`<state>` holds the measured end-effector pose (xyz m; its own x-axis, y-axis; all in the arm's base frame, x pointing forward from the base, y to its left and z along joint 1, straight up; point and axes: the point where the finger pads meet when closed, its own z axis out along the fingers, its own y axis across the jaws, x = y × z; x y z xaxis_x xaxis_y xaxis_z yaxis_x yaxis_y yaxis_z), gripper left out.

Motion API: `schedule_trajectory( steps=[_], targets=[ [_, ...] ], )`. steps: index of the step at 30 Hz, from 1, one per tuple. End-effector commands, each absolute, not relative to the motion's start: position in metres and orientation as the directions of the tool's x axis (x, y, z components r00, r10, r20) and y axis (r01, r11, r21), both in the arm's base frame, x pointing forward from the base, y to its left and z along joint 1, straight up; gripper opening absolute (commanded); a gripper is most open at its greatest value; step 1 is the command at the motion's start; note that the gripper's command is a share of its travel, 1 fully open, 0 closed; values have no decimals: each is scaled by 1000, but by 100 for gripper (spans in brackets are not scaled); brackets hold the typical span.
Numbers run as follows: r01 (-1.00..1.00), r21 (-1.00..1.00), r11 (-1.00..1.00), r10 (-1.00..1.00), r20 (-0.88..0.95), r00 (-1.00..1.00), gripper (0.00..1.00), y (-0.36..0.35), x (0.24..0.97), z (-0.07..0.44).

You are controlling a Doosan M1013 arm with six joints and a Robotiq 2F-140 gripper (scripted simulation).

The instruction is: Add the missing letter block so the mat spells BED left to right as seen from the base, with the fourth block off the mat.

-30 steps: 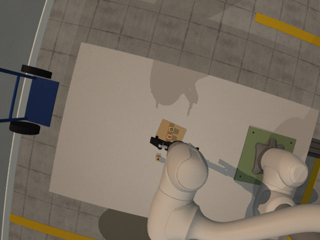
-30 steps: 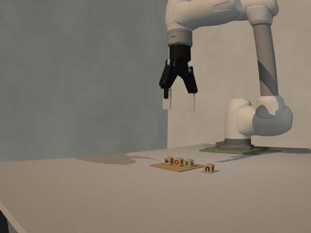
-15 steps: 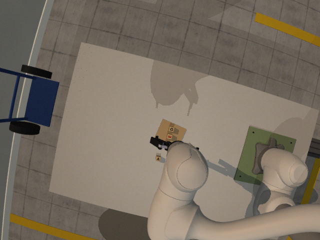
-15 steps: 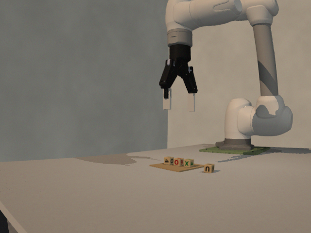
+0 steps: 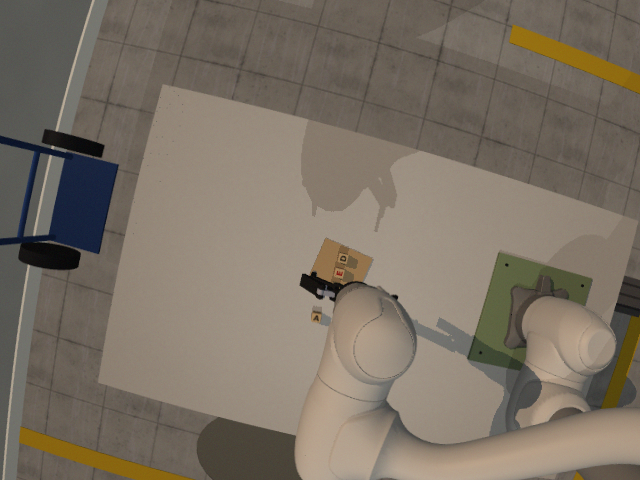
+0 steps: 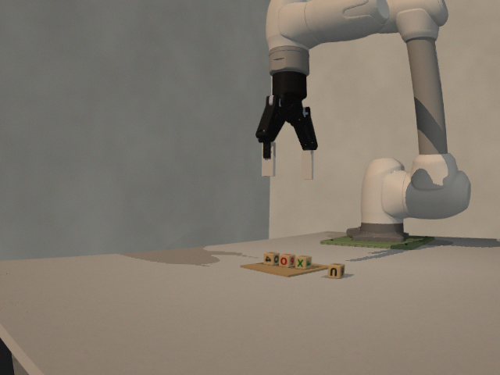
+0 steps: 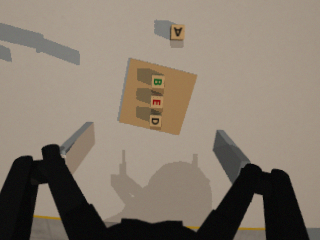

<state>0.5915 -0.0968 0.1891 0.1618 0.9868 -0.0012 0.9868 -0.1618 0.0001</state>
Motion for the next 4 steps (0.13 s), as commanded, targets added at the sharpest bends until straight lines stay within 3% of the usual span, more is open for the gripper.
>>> schedule_trajectory(
  steps=[1, 4],
  targets=[
    [987, 0, -162, 987, -1, 162, 100, -97, 592, 189],
    [987, 0, -162, 987, -1, 162, 100, -97, 592, 189]
  ],
)
